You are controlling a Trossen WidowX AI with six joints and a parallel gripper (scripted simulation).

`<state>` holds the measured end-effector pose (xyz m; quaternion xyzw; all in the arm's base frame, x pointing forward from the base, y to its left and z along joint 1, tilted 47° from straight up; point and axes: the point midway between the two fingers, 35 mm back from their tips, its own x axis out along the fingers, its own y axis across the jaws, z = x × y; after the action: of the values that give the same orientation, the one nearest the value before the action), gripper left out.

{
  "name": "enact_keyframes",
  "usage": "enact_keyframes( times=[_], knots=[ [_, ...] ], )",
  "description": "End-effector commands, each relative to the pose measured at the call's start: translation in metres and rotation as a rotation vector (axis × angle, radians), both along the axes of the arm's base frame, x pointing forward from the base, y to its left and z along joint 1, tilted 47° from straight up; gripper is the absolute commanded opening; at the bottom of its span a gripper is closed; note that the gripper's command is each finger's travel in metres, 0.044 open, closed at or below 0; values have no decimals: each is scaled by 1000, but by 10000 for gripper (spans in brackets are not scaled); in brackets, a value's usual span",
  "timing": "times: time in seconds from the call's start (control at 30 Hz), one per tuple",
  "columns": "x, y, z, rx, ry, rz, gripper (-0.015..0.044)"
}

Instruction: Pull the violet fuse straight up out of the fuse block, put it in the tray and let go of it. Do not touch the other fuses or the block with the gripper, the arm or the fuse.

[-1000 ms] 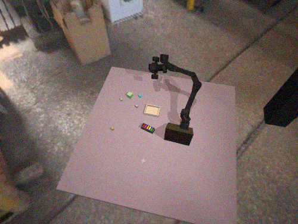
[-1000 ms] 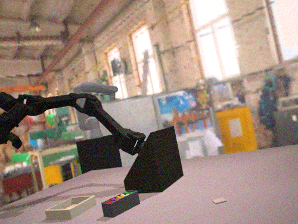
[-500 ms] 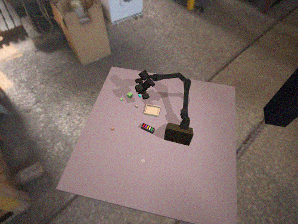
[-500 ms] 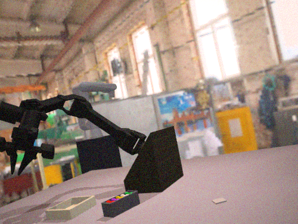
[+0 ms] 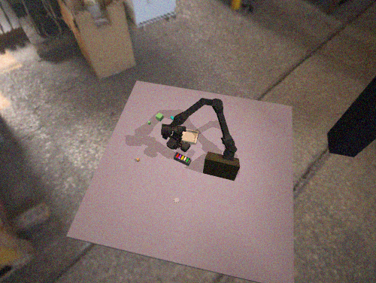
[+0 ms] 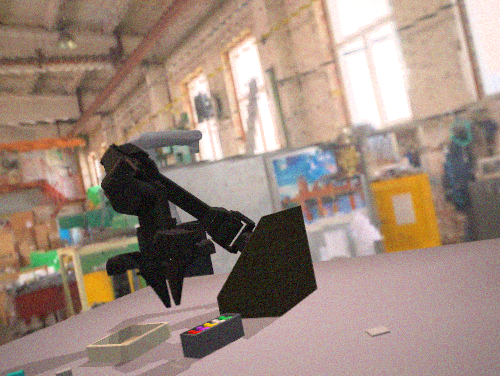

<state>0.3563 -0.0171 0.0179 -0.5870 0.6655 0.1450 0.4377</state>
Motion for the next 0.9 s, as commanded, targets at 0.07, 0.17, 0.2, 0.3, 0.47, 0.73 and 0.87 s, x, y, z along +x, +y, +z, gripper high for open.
enact_keyframes(
  times=[0.07, 0.17, 0.2, 0.3, 0.47, 0.73, 0.87],
  knots=[
    [-34, 11, -32, -92, 167, 15, 71],
    [-35, 11, -34, -97, 177, 16, 71],
    [-35, 11, -34, -97, 177, 16, 71],
    [-35, 11, -34, -97, 177, 16, 71],
    [-35, 7, -37, -97, 177, 16, 71],
    [-36, 2, -42, -97, 177, 16, 71],
    [-36, -1, -45, -97, 177, 16, 71]
  ],
)
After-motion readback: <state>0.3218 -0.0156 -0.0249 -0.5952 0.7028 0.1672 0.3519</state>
